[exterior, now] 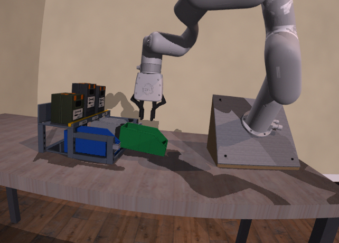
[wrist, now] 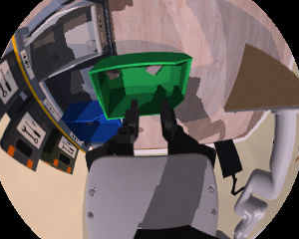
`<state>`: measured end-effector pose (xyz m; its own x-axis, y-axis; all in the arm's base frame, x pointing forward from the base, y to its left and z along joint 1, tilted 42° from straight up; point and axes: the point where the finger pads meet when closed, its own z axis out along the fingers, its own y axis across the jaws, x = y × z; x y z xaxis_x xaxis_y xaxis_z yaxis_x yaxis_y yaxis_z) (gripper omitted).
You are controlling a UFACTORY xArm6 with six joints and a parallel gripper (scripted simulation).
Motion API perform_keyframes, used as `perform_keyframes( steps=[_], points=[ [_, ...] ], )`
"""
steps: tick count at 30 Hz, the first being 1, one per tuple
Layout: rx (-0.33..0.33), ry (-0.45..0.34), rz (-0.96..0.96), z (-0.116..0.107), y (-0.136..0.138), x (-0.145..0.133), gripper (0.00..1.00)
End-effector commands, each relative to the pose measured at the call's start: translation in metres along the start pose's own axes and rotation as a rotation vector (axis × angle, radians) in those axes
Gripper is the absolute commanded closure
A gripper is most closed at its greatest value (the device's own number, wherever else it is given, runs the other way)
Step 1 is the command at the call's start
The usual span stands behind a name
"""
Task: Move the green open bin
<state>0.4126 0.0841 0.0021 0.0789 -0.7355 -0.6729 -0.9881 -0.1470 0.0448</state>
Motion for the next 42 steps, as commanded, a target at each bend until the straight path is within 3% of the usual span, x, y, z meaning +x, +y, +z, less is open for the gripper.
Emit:
perform_keyframes(
  steps=[1, 4, 16, 21, 42],
  points=[
    [0.003, 0.001, -0.001, -0.006, -0.016, 0.0, 0.67],
    [0.004, 0.001, -0.001, -0.012, -0.039, 0.0, 0.67],
    [0.004, 0.001, -0.001, -0.012, -0.039, 0.0, 0.67],
    [0.004, 0.001, -0.001, -0.028, -0.092, 0.0, 0.67],
    [0.004, 0.001, -0.002, -0.03, -0.098, 0.0, 0.67]
  ],
)
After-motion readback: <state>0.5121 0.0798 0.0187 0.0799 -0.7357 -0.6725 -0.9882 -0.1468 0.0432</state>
